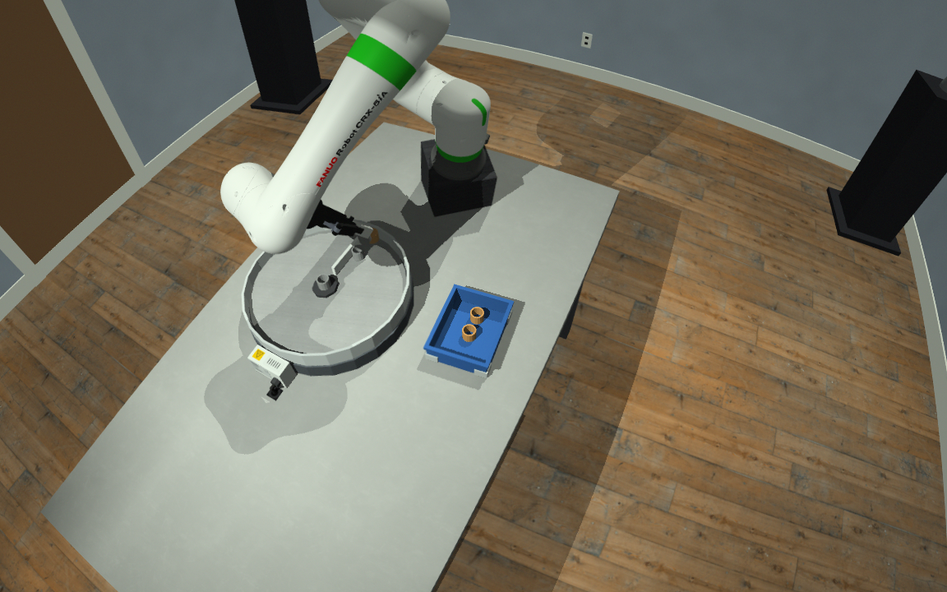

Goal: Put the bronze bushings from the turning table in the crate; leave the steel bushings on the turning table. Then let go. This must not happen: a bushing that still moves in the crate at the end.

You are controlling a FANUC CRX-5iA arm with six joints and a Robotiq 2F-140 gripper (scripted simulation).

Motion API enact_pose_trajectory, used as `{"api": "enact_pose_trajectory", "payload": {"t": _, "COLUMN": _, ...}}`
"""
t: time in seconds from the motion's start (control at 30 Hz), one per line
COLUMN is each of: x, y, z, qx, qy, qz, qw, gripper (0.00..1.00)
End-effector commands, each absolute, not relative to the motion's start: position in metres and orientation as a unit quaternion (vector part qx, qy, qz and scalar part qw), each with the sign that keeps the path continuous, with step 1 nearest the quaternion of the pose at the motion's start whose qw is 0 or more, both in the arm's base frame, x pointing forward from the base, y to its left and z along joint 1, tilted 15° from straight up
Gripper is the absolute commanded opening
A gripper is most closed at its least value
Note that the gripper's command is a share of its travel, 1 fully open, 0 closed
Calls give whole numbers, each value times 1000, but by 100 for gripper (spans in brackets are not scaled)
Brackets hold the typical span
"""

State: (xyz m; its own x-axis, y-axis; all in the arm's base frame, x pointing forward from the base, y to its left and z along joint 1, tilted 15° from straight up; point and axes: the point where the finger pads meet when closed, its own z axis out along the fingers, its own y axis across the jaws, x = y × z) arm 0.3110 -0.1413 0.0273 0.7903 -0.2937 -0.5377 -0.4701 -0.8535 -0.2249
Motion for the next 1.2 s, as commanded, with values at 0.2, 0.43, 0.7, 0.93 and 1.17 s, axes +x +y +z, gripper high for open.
{"api": "enact_pose_trajectory", "payload": {"t": 0.2, "x": 305, "y": -145, "z": 54, "qx": -930, "qy": 205, "qz": 250, "qw": 176, "gripper": 0}}
{"api": "enact_pose_trajectory", "payload": {"t": 0.43, "x": 304, "y": -146, "z": 58, "qx": -930, "qy": 205, "qz": 250, "qw": 176, "gripper": 0}}
{"api": "enact_pose_trajectory", "payload": {"t": 0.7, "x": 304, "y": -146, "z": 58, "qx": -930, "qy": 205, "qz": 250, "qw": 176, "gripper": 0}}
{"api": "enact_pose_trajectory", "payload": {"t": 0.93, "x": 304, "y": -146, "z": 58, "qx": -930, "qy": 205, "qz": 250, "qw": 176, "gripper": 0}}
{"api": "enact_pose_trajectory", "payload": {"t": 1.17, "x": 304, "y": -146, "z": 58, "qx": -930, "qy": 205, "qz": 250, "qw": 176, "gripper": 0}}
